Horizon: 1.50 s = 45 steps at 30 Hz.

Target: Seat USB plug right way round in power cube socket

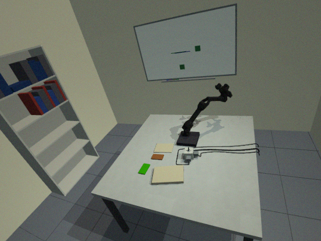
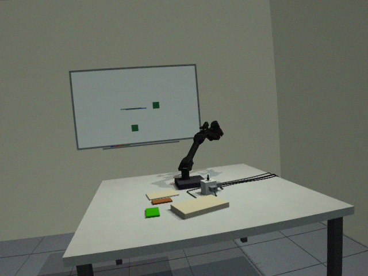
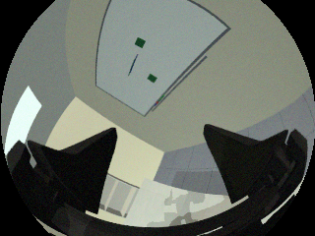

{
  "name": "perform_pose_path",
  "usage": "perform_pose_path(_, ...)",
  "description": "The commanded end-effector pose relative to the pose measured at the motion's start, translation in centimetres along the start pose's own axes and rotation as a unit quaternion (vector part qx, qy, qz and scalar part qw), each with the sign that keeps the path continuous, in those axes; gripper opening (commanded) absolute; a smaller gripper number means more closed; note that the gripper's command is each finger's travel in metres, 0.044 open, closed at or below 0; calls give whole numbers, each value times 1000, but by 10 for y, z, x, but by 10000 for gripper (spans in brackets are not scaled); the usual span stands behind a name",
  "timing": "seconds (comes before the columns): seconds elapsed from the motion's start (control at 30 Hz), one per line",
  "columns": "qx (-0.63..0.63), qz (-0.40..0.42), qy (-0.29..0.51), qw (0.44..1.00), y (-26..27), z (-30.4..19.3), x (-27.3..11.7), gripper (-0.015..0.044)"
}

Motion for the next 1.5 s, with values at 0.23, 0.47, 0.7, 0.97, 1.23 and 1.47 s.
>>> perform_pose_path(0.23,-70,-62,-194,977,10,16,-122,440)
perform_pose_path(0.47,-140,-220,-383,886,27,-11,-266,440)
perform_pose_path(0.7,-145,-406,-483,762,55,-90,-389,440)
perform_pose_path(0.97,-72,-631,-488,598,82,-223,-482,440)
perform_pose_path(1.23,82,-779,-381,491,114,-381,-506,440)
perform_pose_path(1.47,244,-808,-234,483,143,-513,-462,440)
Point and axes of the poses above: the point midway between the two fingers, 35 mm back from their tips, its own x axis out along the fingers, its own y axis across the jaws, z = x × y, the point moved 7 cm from there along -x, back along the fingers, and after that the axes turned 13 degrees about x, right-handed, at the moved point
